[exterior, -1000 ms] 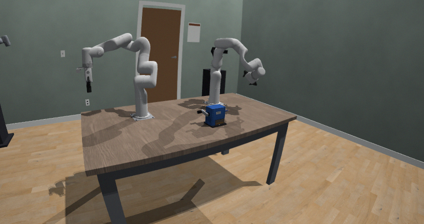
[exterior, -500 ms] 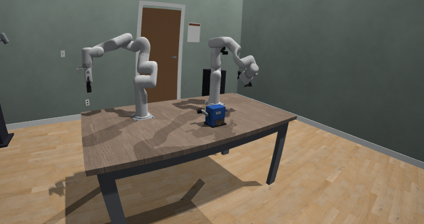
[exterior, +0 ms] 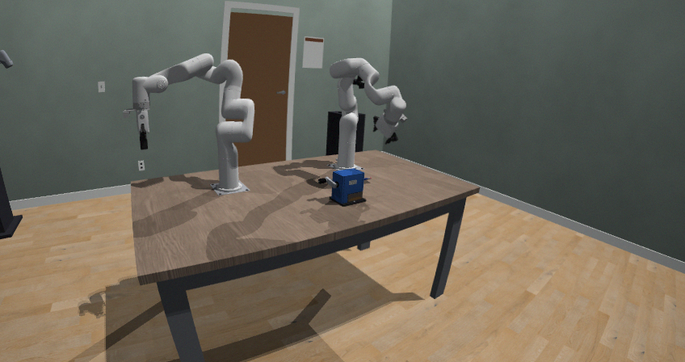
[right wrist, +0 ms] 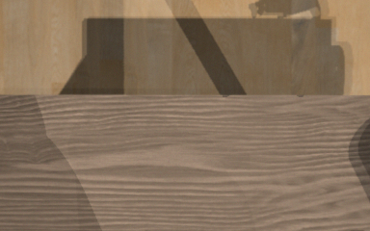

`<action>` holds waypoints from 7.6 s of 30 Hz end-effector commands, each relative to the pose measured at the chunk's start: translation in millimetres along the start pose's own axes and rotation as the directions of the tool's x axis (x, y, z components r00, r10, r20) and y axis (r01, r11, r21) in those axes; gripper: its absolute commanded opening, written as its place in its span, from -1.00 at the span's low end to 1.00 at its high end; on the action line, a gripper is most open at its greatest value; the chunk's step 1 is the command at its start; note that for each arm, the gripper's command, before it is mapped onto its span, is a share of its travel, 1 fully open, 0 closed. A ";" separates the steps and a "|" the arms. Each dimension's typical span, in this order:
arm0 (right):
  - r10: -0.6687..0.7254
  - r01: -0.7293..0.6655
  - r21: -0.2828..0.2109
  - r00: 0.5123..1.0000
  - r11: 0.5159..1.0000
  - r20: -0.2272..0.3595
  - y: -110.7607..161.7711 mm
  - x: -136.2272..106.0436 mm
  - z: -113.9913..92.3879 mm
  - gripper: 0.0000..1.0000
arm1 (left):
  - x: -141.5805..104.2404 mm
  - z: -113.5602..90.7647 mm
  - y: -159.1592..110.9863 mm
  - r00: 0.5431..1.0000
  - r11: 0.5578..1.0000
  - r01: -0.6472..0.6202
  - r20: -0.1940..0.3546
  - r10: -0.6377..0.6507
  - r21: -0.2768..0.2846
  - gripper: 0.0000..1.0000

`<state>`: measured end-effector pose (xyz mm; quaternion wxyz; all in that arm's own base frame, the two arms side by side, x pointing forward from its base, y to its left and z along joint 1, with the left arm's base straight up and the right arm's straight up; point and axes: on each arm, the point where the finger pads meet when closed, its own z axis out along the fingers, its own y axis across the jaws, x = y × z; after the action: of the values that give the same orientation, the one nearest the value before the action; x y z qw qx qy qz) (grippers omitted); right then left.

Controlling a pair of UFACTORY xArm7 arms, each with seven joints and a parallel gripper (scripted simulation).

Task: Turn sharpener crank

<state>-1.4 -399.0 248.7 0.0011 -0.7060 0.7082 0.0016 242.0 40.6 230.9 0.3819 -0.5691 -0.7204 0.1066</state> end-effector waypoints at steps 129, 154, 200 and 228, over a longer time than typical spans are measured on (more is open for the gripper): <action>0.000 0.000 0.001 1.000 1.000 -0.004 -0.2 1.0 -1.3 1.00 | -434.5 -182.2 -16.5 0.901 0.747 -0.029 0.306 0.308 -0.664 -1.00; 0.000 0.000 0.001 1.000 1.000 -0.004 -0.2 1.0 -1.3 1.00 | -436.3 -177.6 -15.1 0.859 0.808 0.289 0.512 0.018 -0.513 -1.00; 0.000 0.000 0.001 1.000 1.000 -0.004 -0.2 1.0 -1.3 1.00 | -438.3 -171.6 -12.7 0.107 0.351 0.906 0.676 -0.729 0.236 -1.00; 0.000 0.000 0.001 1.000 1.000 -0.004 -0.2 1.0 -1.3 1.00 | -437.4 -173.6 -13.0 -0.482 -0.177 0.773 0.382 -0.789 0.609 -1.00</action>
<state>-1.4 -399.0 248.7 0.0011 -0.7060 0.7082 0.0016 374.4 -405.4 167.0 0.0061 0.2399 -0.9707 -0.0103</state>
